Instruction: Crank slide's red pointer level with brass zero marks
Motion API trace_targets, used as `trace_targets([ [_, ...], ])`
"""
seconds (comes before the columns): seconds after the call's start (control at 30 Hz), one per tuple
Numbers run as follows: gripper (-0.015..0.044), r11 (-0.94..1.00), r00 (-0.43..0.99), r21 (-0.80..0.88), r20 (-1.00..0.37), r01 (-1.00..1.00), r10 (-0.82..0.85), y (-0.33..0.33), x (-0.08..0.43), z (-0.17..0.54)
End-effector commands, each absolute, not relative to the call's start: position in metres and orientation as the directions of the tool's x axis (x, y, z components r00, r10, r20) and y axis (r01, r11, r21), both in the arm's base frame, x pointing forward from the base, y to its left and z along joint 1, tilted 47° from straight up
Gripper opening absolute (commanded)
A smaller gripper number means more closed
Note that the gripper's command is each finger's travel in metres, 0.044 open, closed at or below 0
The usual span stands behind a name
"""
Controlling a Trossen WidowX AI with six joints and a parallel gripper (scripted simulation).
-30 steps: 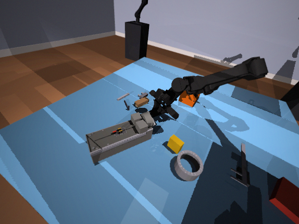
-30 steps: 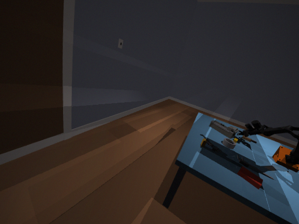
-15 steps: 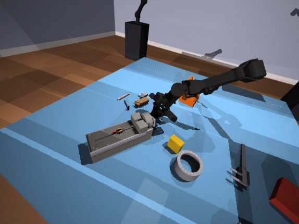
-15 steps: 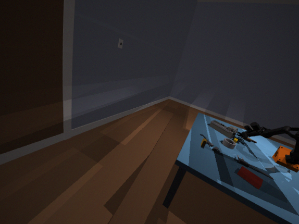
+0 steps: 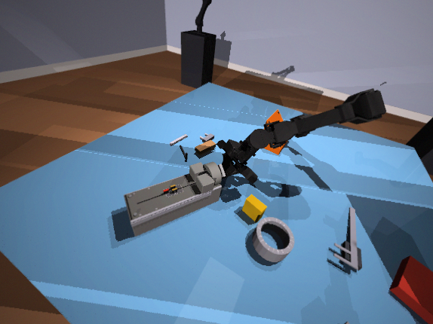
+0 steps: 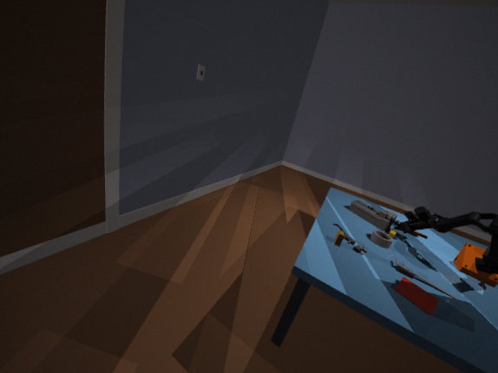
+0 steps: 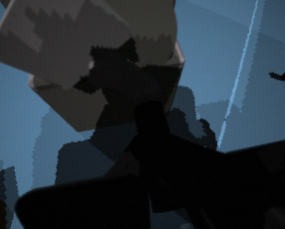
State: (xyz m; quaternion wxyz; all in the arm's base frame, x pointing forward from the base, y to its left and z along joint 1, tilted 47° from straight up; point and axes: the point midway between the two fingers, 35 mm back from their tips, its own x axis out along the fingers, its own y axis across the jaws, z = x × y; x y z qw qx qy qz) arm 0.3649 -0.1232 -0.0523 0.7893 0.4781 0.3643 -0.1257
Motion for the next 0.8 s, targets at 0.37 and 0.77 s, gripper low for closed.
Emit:
trace_targets([
  [0.37, 0.0000, 0.518, 0.703, 0.664, -0.694, 0.540, 0.157, -0.1098, 0.3753, -0.0461],
  [0.77, 0.0000, 0.518, 0.703, 0.664, -0.694, 0.540, 0.157, -0.1080, 0.3777, -0.0426],
])
